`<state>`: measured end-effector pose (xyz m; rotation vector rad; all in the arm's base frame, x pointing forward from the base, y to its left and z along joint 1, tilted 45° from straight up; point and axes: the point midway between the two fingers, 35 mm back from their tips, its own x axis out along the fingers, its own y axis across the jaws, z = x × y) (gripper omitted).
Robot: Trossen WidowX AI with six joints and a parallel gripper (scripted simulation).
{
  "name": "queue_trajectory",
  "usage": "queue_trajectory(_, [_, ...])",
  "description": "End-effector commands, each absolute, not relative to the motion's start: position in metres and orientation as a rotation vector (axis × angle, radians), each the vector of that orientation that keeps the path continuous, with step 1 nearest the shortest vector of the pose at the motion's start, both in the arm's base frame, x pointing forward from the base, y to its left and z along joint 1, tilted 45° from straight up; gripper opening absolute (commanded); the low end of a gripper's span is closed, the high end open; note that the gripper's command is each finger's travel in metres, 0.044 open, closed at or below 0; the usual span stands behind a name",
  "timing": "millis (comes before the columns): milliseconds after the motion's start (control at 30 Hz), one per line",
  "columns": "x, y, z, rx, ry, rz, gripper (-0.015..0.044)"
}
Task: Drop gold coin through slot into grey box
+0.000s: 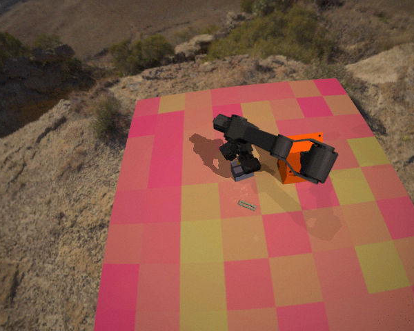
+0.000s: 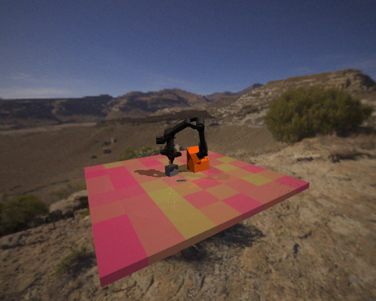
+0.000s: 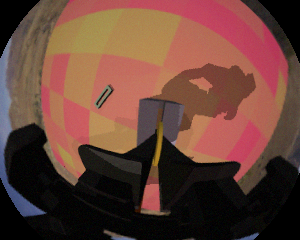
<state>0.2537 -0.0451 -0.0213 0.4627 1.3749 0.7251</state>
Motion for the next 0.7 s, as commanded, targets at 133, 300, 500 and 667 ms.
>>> queue_trajectory(133, [0.2538,-0.0438,-0.0227,0.463,1.375,0.725,0.0052])
queue_trajectory(300, [0.2538,-0.0438,-0.0227,0.463,1.375,0.725,0.0161])
queue_trajectory(500, [0.2538,-0.0438,-0.0227,0.463,1.375,0.725,0.0161])
queue_trajectory(667, [0.2535,-0.05,-0.0165,0.463,1.376,0.725,0.0239])
